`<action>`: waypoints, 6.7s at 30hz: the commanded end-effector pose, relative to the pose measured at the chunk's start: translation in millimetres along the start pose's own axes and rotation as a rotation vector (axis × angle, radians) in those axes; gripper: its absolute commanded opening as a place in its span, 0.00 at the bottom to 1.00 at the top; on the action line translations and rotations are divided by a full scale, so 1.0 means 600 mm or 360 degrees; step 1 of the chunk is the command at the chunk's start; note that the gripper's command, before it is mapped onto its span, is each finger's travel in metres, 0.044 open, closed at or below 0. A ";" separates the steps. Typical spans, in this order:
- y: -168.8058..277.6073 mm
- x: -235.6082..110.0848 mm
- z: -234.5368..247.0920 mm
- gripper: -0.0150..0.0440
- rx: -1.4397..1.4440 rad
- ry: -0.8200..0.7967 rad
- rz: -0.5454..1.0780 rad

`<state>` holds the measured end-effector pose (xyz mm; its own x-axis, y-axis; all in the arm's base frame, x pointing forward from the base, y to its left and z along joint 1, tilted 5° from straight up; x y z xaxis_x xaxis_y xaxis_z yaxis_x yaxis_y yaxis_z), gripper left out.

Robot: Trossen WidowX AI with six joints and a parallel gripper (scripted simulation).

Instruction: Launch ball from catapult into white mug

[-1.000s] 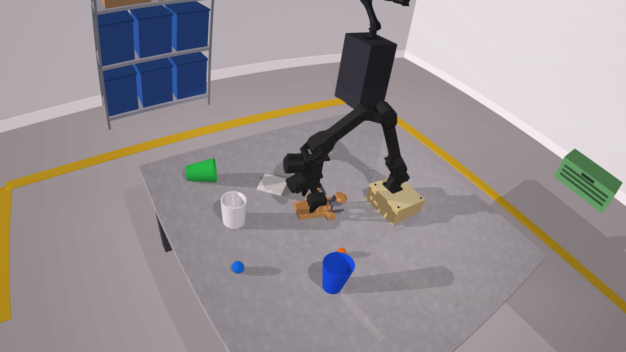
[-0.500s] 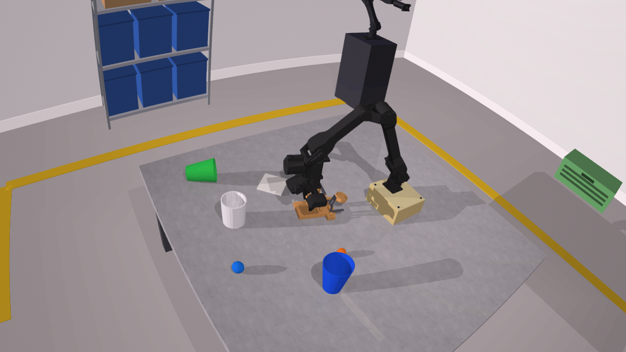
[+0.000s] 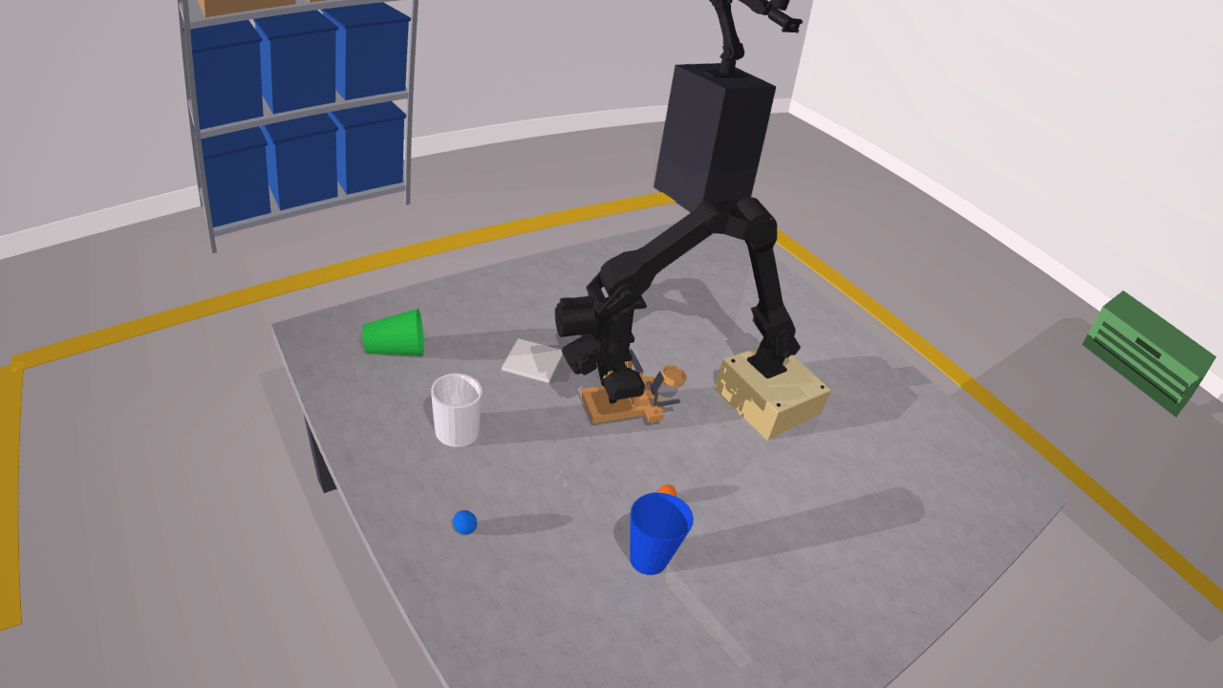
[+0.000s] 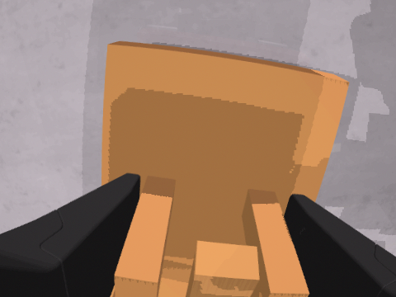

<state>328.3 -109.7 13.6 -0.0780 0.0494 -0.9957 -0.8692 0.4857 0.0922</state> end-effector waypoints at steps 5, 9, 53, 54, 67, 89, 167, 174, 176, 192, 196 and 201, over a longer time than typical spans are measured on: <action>-0.011 -0.052 0.002 0.25 0.0000 -0.0012 -0.0075; -0.012 -0.043 0.002 0.25 0.0001 -0.0012 -0.0074; -0.015 0.024 0.002 0.70 -0.0001 -0.0013 -0.0073; -0.015 0.024 0.002 0.74 -0.0001 -0.0013 -0.0073; -0.008 -0.142 0.001 1.00 -0.0001 -0.0013 -0.0073; -0.008 -0.048 0.001 1.00 0.0002 -0.0010 -0.0069; -0.013 -0.024 0.001 0.25 0.0001 -0.0011 -0.0073; -0.014 -0.005 0.002 0.25 0.0002 -0.0011 -0.0072; -0.014 0.000 0.002 0.25 0.0002 -0.0011 -0.0072; -0.015 0.024 0.002 0.25 -0.0001 -0.0011 -0.0073; -0.015 0.024 0.002 0.34 -0.0001 -0.0011 -0.0073; -0.015 0.024 0.002 0.57 -0.0001 -0.0011 -0.0073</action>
<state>335.1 -112.4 -2.6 -0.0351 0.0334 -0.9988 -0.8720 0.4872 0.0469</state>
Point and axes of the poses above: the point midway between the two fingers, 35 mm back from their tips, its own x axis out along the fingers, its own z axis across the jaws, y = z × x, the point moved 2 cm from there along -x, back along the fingers, and after that the axes turned 11 degrees about x, right-handed, at the moved point
